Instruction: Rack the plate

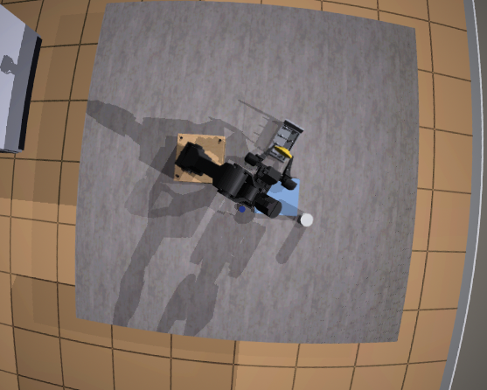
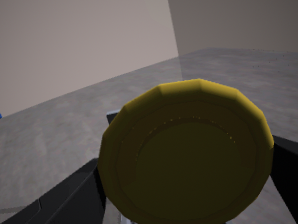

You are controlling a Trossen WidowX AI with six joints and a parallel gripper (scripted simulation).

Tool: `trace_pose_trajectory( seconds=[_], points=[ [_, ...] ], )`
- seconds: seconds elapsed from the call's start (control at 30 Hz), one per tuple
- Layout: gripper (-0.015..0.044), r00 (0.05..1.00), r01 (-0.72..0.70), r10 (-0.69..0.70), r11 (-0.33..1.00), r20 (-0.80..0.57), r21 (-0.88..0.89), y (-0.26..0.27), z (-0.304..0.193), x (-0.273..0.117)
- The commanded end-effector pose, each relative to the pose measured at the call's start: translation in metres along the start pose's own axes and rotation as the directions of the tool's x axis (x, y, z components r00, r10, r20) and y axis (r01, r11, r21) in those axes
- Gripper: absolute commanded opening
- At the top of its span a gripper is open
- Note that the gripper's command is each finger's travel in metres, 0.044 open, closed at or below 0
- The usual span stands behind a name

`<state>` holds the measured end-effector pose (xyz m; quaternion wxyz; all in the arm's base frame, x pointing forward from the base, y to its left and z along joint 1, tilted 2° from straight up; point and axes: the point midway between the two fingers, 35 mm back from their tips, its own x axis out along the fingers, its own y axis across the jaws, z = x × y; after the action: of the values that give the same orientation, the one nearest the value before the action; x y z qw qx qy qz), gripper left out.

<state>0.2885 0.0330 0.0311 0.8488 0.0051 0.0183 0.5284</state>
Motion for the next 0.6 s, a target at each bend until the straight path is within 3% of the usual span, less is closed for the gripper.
trace_pose_trajectory(
  seconds=[0.0, 0.57],
  points=[
    [0.0000, 1.000, -0.002, 0.002, 1.000, -0.003, 0.013, 0.001, -0.005, 0.002],
    [0.0000, 1.000, -0.018, 0.018, 1.000, 0.002, 0.020, 0.009, -0.019, 0.011]
  ],
)
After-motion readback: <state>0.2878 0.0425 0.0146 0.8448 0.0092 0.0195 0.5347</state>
